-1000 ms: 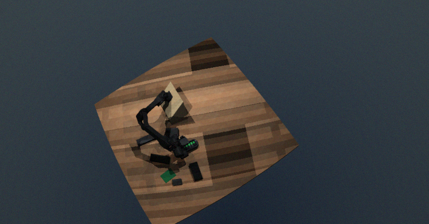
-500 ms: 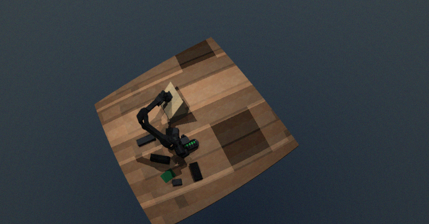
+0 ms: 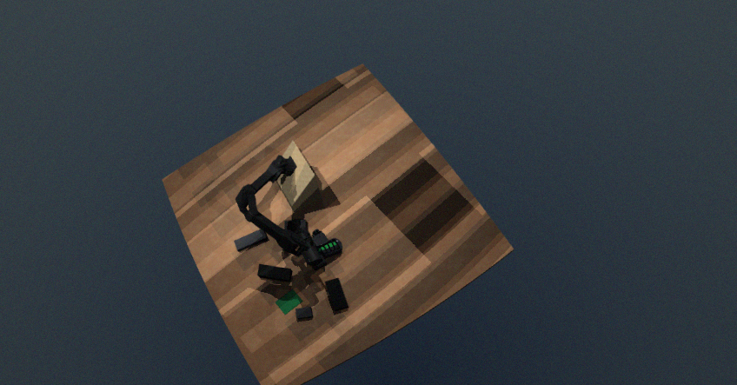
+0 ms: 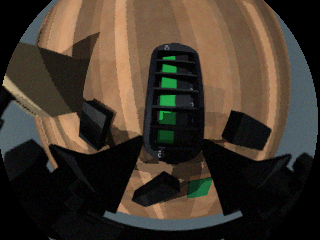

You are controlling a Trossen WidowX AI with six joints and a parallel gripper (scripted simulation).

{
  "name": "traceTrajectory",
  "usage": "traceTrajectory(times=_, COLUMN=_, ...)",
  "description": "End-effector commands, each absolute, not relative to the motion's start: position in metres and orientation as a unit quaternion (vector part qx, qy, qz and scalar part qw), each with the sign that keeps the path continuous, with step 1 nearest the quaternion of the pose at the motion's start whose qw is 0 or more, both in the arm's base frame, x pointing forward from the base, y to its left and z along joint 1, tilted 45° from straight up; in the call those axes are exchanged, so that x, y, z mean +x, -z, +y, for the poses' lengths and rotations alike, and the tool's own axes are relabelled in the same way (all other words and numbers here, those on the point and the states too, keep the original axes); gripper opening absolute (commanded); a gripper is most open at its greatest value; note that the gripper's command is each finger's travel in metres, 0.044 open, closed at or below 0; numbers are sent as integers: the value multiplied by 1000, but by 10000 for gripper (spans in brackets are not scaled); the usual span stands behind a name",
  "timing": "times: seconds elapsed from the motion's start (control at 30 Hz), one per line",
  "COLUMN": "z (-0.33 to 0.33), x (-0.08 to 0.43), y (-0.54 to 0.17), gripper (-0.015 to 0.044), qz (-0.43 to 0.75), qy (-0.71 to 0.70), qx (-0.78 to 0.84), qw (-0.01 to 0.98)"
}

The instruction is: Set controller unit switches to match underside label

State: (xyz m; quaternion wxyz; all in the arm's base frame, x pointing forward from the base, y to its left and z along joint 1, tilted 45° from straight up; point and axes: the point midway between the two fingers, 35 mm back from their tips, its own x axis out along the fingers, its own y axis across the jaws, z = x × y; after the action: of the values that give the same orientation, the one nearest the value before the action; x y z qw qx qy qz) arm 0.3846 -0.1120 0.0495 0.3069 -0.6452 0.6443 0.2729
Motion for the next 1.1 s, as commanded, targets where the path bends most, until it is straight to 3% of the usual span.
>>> traceTrajectory(times=0.0, z=-106, x=385, y=-49, gripper=336, qz=644, qy=-272, qx=-647, qw=305)
traceTrajectory(times=1.07, z=-79, x=386, y=-47, gripper=336, qz=653, qy=-251, qx=-655, qw=284)
